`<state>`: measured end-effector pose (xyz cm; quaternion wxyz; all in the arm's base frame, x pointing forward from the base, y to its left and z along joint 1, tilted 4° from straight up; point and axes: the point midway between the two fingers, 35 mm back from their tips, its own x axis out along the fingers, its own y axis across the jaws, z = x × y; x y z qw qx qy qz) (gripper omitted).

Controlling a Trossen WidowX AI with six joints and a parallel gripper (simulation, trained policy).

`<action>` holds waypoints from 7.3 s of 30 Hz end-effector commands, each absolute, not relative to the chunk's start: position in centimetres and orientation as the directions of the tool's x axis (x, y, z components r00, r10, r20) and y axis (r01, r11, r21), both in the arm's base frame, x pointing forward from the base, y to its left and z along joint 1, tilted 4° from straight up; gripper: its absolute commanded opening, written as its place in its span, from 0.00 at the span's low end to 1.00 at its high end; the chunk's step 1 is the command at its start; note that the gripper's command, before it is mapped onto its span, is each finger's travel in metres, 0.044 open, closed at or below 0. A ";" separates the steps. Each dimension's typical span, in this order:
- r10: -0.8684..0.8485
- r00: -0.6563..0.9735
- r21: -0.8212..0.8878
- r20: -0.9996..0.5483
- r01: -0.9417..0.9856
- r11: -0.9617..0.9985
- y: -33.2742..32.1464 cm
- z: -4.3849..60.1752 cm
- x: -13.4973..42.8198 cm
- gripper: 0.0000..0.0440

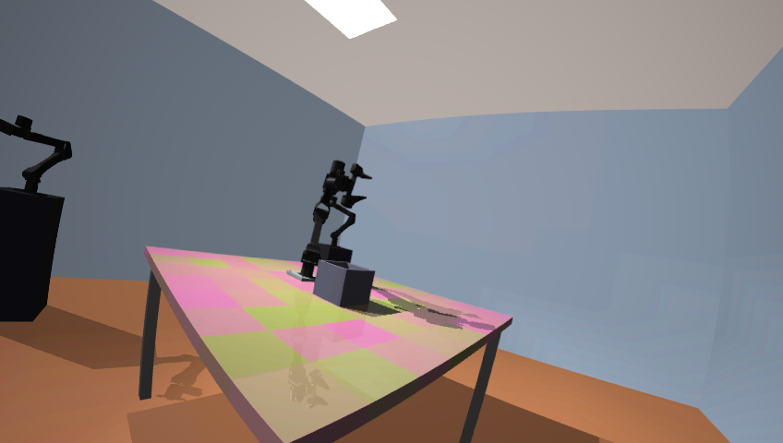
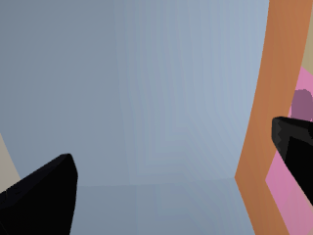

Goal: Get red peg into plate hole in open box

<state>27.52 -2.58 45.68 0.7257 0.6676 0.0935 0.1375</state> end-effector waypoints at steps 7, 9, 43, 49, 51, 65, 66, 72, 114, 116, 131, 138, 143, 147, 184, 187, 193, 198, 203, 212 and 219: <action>0.396 0.916 0.993 -0.063 0.095 -0.062 -0.1 43.4 29.1 0.91; 0.411 0.907 0.987 -0.090 0.135 -0.084 0.5 42.7 29.3 0.91; 0.599 0.522 0.608 -0.607 0.791 -0.073 10.2 28.2 26.3 0.92; 0.591 0.396 0.483 -0.703 0.875 -0.012 11.6 25.3 24.3 0.92; 0.583 0.352 0.439 -0.732 0.898 0.009 12.0 24.4 23.6 0.92; 0.455 0.063 0.144 -0.888 0.979 0.147 13.3 18.8 18.6 0.93; 0.443 0.047 0.128 -0.895 0.980 0.155 13.3 18.5 18.4 0.93; 0.373 -0.030 0.049 -0.927 0.978 0.202 13.3 16.9 16.9 0.94; 0.215 -0.147 -0.075 -0.966 0.947 0.313 12.9 7.0 15.5 0.46; 0.214 -0.142 -0.068 -0.966 0.944 0.322 13.0 7.0 15.7 0.35; 0.332 -0.040 0.085 -0.942 0.931 0.354 14.4 10.6 17.5 0.00; 0.385 0.044 0.193 -0.922 0.913 0.359 14.4 13.8 18.5 0.00; 0.397 0.114 0.269 -0.911 0.892 0.362 13.6 16.4 19.2 0.00; 0.392 0.178 0.326 -0.903 0.877 0.353 12.6 18.5 19.8 0.00; 0.132 0.281 0.304 -0.951 0.929 0.212 -0.3 22.0 26.1 0.00; 0.133 0.268 0.291 -0.954 0.934 0.207 -0.9 21.5 26.6 0.00; 0.136 0.240 0.264 -0.961 0.943 0.201 -2.2 20.2 27.6 0.00; 0.147 0.213 0.240 -0.966 0.950 0.201 -2.9 18.7 28.4 0.00; 0.168 0.189 0.223 -0.967 0.951 0.213 -3.2 17.1 29.0 0.00; 0.213 0.166 0.215 -0.963 0.947 0.238 -3.0 14.8 30.3 0.01; 0.236 0.150 0.213 -0.960 0.939 0.269 -2.7 13.0 31.2 0.00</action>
